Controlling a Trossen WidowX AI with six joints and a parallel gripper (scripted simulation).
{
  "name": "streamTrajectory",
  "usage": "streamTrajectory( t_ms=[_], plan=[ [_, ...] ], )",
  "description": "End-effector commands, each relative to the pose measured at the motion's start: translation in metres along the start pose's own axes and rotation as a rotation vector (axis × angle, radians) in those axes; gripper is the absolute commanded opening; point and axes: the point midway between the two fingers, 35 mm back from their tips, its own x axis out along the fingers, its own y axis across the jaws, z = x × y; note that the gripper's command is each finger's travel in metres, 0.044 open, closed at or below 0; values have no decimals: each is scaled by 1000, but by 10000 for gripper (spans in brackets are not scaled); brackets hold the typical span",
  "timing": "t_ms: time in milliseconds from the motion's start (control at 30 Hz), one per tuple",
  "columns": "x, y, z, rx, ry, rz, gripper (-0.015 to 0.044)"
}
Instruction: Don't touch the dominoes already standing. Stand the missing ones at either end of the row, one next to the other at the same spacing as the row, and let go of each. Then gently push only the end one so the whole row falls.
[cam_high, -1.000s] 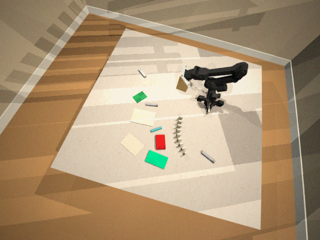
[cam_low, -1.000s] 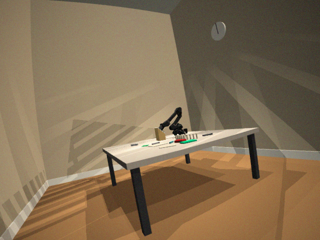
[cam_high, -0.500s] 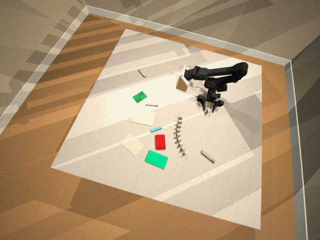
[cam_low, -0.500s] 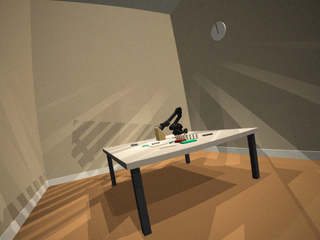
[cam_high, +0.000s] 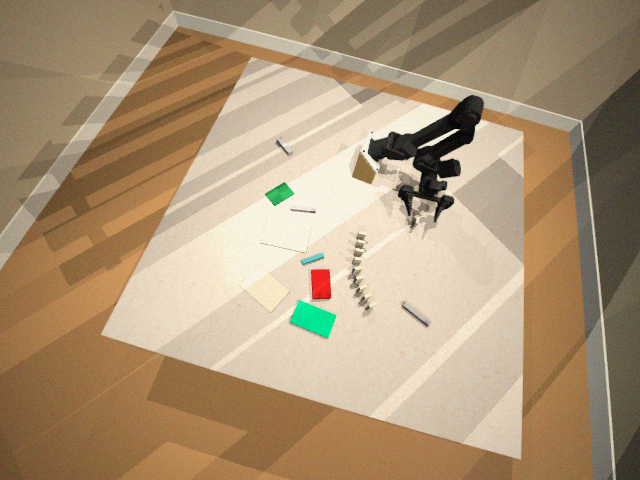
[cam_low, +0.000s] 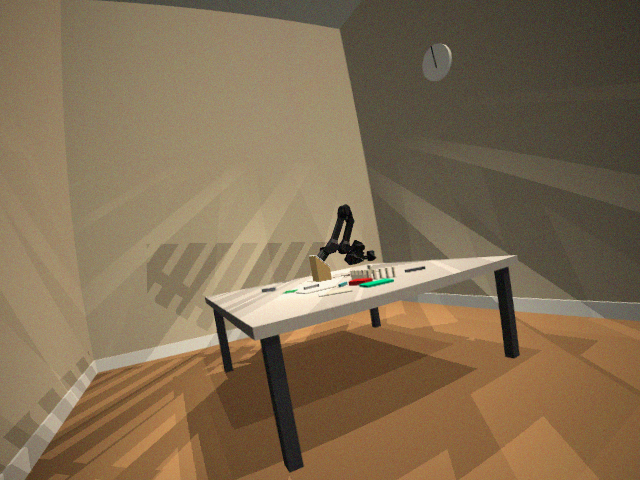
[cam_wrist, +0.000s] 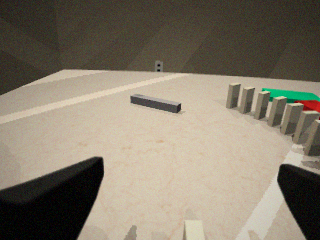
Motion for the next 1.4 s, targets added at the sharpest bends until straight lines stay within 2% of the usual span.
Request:
streamTrajectory(
  t_ms=[0, 133, 633, 733, 833, 967, 1100, 1233, 1367],
  plan=[
    [-2, -4, 10, -3, 0, -1, 440],
    [4, -1, 10, -19, 3, -3, 440],
    [87, 13, 10, -68, 167, -88, 440],
    [97, 8, 4, -35, 265, -119, 440],
    [106, -7, -4, 78, 470, -226, 440],
    [94, -27, -3, 333, 733, -454, 440],
    [60, -31, 14, 705, 946, -739, 440],
    [41, -15, 36, 1009, 1040, -887, 440],
    [29, -13, 40, 1081, 1065, -960, 440]
  ],
)
